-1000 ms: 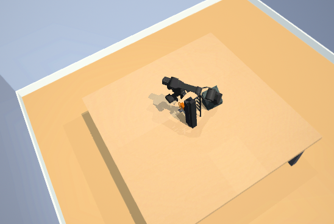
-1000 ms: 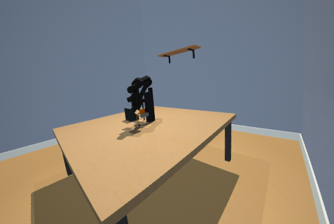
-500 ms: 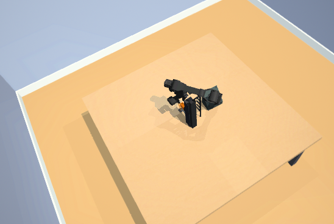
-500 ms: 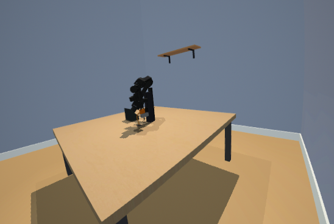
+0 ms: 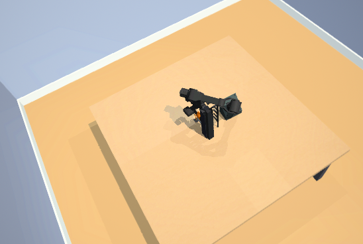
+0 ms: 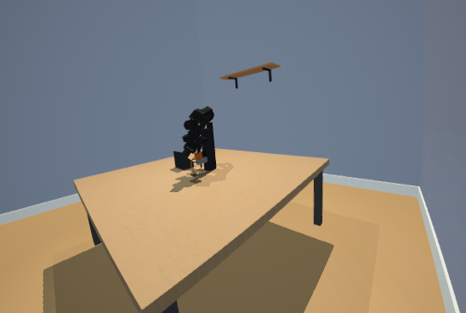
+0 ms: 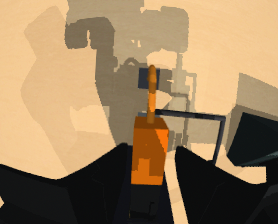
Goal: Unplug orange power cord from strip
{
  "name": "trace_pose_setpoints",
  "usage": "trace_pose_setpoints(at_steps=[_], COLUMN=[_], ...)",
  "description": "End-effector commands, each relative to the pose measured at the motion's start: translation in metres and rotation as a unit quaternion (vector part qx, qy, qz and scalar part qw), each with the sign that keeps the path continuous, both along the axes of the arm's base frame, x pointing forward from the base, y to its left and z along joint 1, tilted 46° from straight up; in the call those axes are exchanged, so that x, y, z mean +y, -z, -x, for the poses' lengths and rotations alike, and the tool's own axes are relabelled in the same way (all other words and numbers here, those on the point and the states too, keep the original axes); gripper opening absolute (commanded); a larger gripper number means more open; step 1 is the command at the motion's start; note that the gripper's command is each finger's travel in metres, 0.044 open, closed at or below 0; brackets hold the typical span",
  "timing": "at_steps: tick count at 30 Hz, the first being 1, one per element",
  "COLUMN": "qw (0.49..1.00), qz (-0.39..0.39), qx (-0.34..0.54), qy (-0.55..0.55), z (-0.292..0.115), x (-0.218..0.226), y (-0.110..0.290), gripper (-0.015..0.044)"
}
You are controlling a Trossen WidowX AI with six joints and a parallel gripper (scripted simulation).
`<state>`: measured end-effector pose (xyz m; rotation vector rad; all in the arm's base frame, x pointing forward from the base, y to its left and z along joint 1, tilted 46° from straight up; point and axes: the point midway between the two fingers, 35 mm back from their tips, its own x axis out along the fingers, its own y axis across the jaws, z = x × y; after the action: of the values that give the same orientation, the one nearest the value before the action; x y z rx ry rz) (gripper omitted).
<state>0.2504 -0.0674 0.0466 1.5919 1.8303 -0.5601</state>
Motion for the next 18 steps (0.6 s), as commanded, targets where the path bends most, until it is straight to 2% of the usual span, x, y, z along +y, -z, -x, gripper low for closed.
trace_pose_setpoints(at_steps=[1, 8, 11, 18], qw=[1.000, 1.000, 1.000, 1.000], qz=[-0.002, -0.002, -0.001, -0.001], qx=[0.002, 0.002, 0.001, 0.001], qy=[0.002, 0.002, 0.000, 0.000], z=[0.0010, 0.0014, 0.0008, 0.0008], x=[0.0045, 0.0086, 0.0064, 0.0064], y=[0.0031, 0.0071, 0.0056, 0.0056], gripper=[0.0160, 0.0160, 0.0081, 0.0035])
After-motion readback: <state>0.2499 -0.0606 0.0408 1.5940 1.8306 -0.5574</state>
